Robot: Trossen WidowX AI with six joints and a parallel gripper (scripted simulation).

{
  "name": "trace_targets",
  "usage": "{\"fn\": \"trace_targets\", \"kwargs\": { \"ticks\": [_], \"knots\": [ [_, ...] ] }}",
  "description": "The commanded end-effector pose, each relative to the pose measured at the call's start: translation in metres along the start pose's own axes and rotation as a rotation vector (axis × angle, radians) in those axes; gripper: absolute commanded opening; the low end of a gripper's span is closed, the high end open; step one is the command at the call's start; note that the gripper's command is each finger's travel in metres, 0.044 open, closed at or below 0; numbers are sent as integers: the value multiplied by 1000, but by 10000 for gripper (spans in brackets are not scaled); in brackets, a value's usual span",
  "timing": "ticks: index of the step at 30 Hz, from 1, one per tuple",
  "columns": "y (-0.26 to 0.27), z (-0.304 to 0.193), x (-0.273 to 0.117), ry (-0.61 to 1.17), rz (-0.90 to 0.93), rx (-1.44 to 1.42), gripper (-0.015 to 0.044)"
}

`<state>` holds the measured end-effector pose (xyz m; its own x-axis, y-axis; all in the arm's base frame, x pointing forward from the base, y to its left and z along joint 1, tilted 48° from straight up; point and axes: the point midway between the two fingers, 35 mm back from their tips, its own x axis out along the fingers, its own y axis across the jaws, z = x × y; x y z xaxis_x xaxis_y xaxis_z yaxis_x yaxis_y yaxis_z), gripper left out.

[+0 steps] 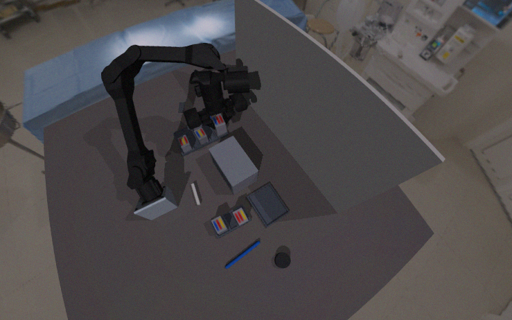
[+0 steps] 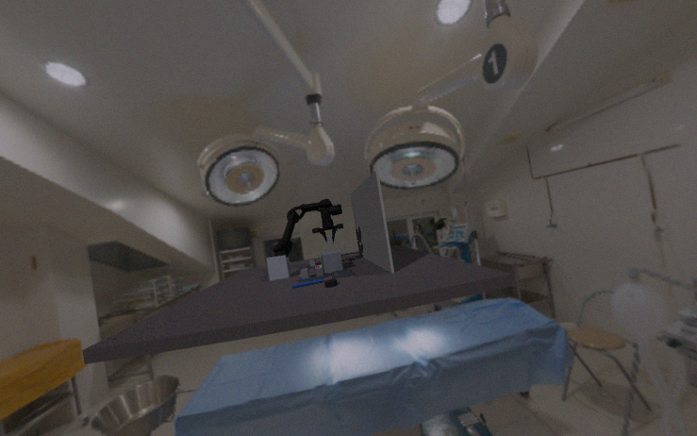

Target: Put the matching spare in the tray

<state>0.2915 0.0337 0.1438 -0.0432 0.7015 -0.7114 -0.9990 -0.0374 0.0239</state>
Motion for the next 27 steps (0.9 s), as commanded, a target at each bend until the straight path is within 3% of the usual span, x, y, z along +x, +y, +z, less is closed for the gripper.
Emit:
{"fn": "trace_targets", "kwargs": {
  "ticks": [1, 27],
  "knots": [
    [-14, -22, -2, 11, -2, -10, 0],
    [-62, -152, 8, 1, 10, -43, 0]
  ]
}}
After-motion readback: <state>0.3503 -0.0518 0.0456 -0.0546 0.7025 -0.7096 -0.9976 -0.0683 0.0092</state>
